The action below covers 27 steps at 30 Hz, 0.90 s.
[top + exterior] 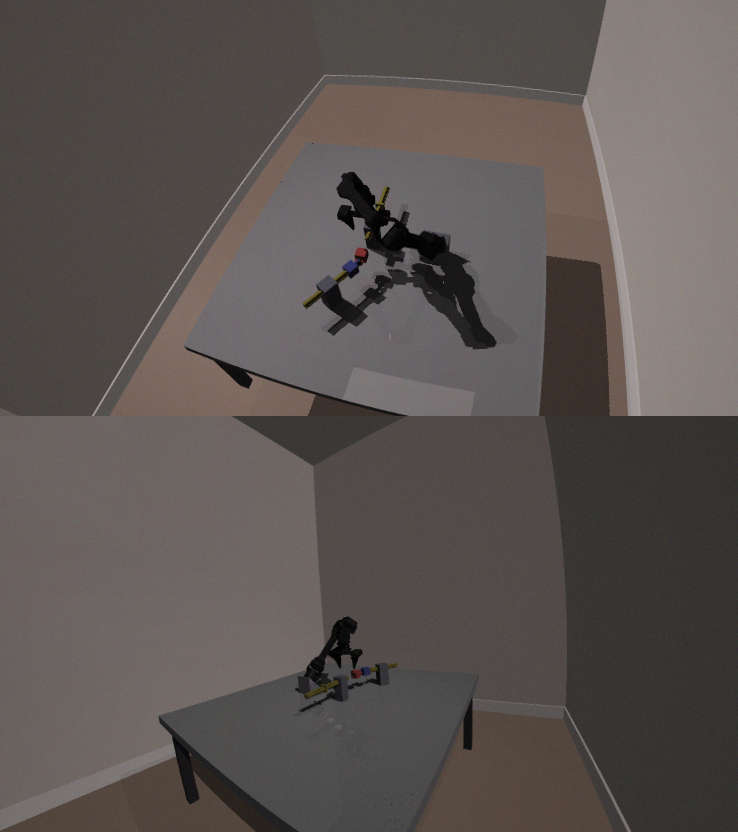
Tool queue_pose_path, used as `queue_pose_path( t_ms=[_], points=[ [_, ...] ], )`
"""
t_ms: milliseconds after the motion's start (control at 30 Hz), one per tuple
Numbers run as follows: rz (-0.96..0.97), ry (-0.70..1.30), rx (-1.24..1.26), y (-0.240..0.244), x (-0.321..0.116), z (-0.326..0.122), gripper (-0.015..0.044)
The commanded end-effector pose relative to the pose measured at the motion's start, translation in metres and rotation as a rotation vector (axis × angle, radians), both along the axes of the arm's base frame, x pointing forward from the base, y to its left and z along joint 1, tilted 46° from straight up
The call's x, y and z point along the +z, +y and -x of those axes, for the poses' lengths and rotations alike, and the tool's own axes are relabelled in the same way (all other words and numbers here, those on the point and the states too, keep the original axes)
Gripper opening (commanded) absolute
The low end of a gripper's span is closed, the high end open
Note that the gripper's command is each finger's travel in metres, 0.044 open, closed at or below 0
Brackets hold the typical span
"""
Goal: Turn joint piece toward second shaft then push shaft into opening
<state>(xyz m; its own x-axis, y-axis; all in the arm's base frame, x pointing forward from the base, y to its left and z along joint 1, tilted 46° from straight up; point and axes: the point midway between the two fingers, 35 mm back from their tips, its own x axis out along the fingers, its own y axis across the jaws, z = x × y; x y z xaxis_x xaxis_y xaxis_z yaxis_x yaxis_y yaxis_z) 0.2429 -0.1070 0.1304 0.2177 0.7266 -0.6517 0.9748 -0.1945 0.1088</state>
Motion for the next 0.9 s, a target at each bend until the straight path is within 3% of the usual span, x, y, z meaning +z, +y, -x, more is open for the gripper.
queue_pose_path(
  t_ms=[0, 333, 867],
  points=[
    [-0.04, 0.046, -0.02, 0.003, -0.008, 0.0, 0.044],
    [-0.033, 0.03, -0.006, 0.0, -0.009, 0.0, 0.044],
    [0.124, -0.357, 0.345, -0.072, -0.054, -0.006, 0.044]
  ],
)
